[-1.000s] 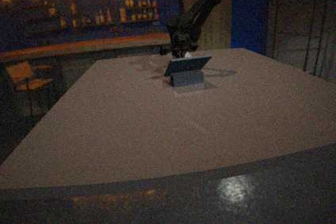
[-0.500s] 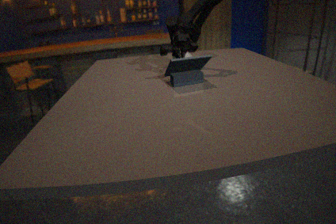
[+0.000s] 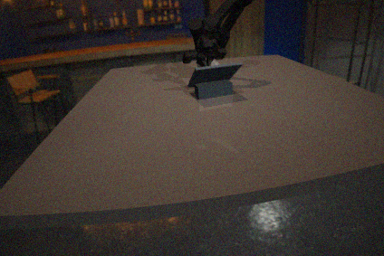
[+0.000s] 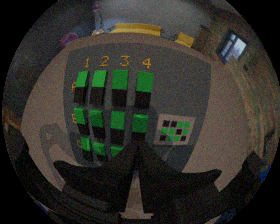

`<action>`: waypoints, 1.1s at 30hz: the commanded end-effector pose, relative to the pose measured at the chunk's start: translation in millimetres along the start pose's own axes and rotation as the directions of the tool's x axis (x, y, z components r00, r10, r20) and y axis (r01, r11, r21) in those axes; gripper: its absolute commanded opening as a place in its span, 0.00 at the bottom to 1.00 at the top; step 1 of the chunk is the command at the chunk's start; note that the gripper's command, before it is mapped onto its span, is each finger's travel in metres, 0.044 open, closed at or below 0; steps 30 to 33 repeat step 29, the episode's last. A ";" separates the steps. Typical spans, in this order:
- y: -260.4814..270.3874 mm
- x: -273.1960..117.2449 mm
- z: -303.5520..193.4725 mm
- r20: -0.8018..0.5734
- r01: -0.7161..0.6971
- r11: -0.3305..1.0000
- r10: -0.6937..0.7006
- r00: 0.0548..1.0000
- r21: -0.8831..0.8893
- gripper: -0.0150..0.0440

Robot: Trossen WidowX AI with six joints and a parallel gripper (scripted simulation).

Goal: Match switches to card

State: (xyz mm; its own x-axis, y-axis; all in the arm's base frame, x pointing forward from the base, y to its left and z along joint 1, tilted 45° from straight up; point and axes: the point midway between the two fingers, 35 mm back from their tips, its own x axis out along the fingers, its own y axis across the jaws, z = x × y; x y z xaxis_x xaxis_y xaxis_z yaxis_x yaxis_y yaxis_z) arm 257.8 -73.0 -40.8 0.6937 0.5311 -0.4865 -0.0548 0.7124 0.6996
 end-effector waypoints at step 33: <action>32.8 -69.1 12.7 -0.023 0.006 1.000 -0.006 1.000 0.001 0.25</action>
